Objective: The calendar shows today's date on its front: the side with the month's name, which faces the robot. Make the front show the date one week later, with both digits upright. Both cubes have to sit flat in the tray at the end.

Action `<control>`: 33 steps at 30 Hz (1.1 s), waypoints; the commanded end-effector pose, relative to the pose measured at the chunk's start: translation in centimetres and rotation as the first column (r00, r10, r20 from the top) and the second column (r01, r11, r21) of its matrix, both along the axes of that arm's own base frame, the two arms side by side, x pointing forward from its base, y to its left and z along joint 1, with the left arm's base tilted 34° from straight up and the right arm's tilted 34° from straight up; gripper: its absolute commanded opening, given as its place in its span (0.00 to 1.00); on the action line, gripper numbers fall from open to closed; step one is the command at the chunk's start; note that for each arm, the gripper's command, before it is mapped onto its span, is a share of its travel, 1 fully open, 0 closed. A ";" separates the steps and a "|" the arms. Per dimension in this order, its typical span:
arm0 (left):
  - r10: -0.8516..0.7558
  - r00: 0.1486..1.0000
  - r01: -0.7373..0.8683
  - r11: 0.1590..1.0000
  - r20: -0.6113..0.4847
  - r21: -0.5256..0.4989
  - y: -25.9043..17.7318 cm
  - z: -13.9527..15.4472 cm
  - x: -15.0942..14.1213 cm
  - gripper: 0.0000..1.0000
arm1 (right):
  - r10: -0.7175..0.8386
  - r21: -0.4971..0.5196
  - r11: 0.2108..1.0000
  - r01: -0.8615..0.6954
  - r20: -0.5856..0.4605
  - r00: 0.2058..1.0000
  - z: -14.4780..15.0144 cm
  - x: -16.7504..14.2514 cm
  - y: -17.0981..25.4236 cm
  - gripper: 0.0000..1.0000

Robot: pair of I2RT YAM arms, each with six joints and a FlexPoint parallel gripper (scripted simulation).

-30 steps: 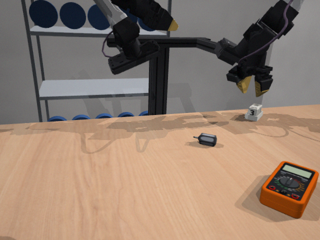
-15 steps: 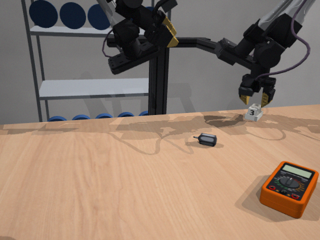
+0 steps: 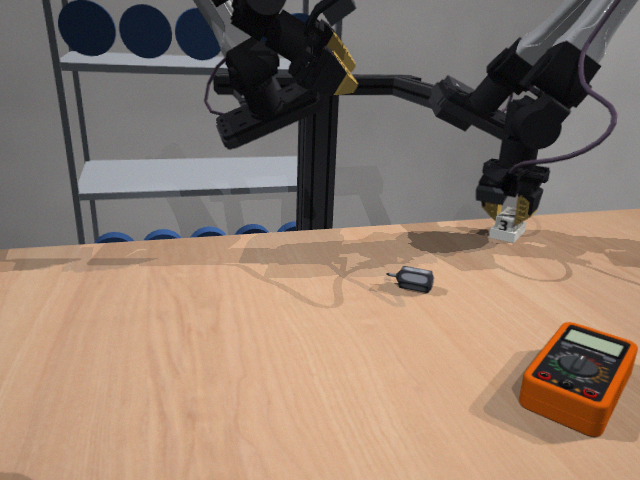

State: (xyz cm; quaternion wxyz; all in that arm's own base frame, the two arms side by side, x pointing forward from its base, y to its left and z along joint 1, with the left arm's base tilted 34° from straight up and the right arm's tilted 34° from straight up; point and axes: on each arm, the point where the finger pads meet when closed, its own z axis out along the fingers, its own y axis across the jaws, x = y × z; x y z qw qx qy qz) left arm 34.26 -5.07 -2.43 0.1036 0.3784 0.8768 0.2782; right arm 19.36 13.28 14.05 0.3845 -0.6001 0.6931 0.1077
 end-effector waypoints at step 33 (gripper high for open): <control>-0.385 0.894 0.420 0.897 -0.229 0.134 -8.3 2.8 5.0 0.19 | -0.279 0.051 0.959 0.280 -0.013 0.960 -0.3 4.6 -3.0 1.00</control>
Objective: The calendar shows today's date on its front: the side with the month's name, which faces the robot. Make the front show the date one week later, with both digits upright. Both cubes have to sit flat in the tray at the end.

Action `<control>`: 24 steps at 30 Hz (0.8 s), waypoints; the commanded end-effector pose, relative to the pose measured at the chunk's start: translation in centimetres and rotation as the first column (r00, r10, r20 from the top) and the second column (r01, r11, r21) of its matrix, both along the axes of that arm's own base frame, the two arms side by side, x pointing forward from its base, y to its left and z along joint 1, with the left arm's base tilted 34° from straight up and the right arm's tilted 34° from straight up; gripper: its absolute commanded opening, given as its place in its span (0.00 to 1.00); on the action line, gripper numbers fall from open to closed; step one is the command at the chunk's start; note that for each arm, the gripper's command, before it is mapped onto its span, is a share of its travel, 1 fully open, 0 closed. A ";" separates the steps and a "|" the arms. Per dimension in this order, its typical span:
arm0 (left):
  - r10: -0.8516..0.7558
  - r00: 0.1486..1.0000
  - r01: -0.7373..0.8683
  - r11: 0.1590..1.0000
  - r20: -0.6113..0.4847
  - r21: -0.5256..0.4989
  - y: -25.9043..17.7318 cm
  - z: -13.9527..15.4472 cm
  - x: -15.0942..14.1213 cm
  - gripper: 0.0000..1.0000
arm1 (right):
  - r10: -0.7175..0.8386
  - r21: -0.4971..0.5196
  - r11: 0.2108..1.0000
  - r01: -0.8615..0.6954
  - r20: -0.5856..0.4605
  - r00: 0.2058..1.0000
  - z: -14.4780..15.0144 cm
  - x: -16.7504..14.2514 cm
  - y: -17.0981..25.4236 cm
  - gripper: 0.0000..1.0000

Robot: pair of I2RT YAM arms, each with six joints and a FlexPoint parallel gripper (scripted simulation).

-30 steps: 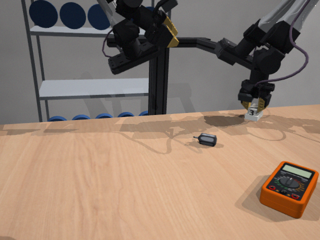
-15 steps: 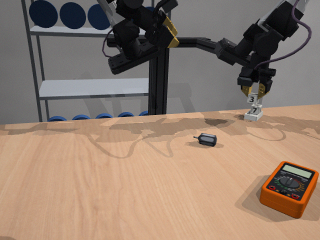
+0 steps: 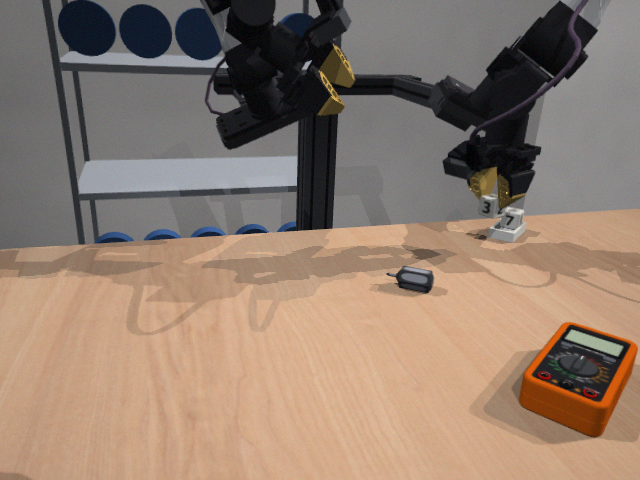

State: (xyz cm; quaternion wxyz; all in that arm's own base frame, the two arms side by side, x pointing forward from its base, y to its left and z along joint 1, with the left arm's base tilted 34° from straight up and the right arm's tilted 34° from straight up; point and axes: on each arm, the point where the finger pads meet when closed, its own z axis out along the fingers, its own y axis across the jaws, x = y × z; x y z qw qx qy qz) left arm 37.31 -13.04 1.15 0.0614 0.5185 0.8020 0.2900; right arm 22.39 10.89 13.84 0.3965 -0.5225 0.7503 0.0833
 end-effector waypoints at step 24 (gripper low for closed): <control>-0.295 0.937 0.320 0.940 -0.189 0.120 -0.8 -4.9 6.0 0.19 | -0.270 0.170 0.946 0.277 -0.064 0.961 -0.7 3.9 -2.8 1.00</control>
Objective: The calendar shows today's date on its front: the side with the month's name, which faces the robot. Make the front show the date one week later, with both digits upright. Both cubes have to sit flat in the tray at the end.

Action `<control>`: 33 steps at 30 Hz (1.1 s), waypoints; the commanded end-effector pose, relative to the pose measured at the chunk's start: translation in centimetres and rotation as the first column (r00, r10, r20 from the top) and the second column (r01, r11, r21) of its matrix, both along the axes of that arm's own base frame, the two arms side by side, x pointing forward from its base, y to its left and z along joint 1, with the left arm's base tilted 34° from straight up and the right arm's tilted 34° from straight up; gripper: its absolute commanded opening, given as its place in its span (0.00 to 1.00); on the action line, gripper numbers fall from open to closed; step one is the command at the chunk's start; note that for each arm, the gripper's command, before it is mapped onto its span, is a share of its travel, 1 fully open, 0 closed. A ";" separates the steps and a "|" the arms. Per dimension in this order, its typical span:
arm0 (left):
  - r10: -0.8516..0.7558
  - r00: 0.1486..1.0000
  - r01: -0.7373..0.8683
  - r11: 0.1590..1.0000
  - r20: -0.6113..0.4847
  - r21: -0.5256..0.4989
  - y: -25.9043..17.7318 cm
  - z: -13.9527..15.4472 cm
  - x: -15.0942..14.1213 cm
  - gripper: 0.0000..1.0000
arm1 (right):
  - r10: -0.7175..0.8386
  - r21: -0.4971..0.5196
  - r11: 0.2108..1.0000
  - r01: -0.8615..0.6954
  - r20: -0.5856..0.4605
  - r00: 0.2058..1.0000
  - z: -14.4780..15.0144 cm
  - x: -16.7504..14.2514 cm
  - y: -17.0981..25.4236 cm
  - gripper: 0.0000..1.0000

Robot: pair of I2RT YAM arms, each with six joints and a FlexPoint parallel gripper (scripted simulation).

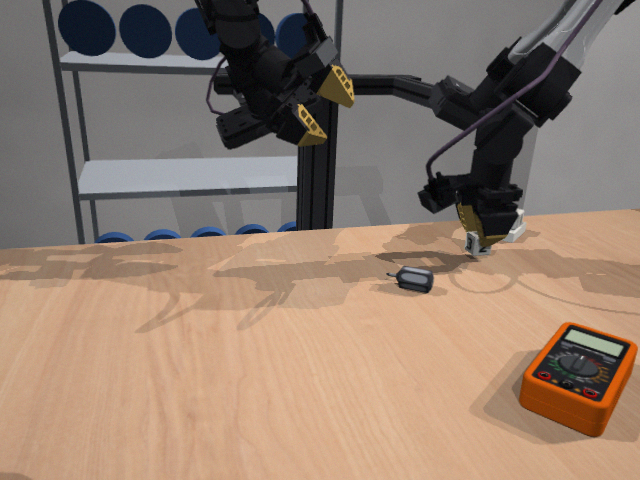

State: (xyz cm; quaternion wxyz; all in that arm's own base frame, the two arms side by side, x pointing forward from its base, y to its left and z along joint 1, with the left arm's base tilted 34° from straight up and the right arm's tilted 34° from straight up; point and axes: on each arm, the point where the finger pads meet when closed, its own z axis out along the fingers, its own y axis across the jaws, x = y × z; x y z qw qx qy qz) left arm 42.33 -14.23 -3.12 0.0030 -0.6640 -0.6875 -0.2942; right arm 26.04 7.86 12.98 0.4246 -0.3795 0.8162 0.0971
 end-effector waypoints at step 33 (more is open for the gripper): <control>0.105 0.990 -0.096 0.990 0.092 -0.100 -2.0 6.8 -1.8 0.55 | 0.028 0.024 0.999 -0.028 -0.010 1.000 0.5 0.0 0.6 1.00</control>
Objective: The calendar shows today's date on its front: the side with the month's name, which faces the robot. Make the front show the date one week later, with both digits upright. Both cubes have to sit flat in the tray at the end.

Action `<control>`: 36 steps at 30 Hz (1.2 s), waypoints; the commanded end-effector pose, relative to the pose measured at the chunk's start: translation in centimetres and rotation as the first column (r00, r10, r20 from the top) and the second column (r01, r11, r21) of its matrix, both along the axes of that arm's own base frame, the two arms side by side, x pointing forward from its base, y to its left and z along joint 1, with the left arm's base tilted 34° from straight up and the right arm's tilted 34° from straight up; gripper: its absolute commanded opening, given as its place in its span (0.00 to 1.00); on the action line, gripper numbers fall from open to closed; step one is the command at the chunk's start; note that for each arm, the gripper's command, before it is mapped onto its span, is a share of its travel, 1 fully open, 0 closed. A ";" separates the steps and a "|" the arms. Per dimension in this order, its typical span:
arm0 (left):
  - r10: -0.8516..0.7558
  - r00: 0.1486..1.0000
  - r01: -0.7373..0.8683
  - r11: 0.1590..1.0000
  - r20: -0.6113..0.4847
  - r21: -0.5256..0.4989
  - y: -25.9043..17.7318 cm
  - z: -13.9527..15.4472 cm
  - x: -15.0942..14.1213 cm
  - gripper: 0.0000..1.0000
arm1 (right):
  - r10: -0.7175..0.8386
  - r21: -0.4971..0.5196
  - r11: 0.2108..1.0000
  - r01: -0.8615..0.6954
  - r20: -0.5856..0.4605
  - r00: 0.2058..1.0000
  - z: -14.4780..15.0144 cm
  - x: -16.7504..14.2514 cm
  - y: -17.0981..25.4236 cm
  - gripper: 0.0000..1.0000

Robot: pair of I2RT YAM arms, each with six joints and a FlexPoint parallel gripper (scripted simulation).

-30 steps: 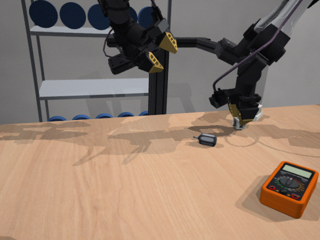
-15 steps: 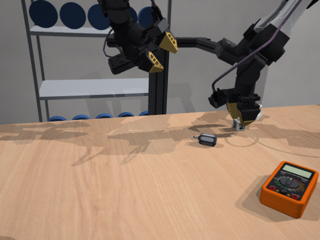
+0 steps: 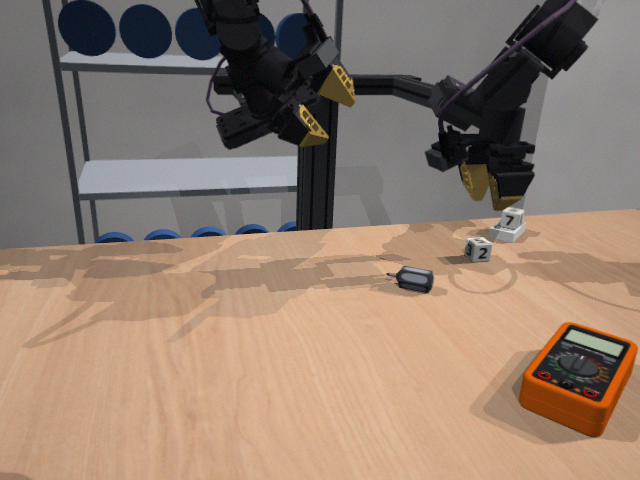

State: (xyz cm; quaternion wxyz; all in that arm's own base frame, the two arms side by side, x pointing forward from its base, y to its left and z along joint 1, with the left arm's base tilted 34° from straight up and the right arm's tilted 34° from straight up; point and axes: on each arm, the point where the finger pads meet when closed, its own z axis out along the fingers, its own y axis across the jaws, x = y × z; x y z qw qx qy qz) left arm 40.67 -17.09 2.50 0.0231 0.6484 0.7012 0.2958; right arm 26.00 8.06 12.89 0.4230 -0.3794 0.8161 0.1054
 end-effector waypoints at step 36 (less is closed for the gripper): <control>0.555 0.819 -0.500 0.815 0.147 -0.294 14.4 -4.9 -9.0 0.48 | 0.210 0.181 0.967 -0.177 -0.181 0.961 -2.9 -3.0 5.3 1.00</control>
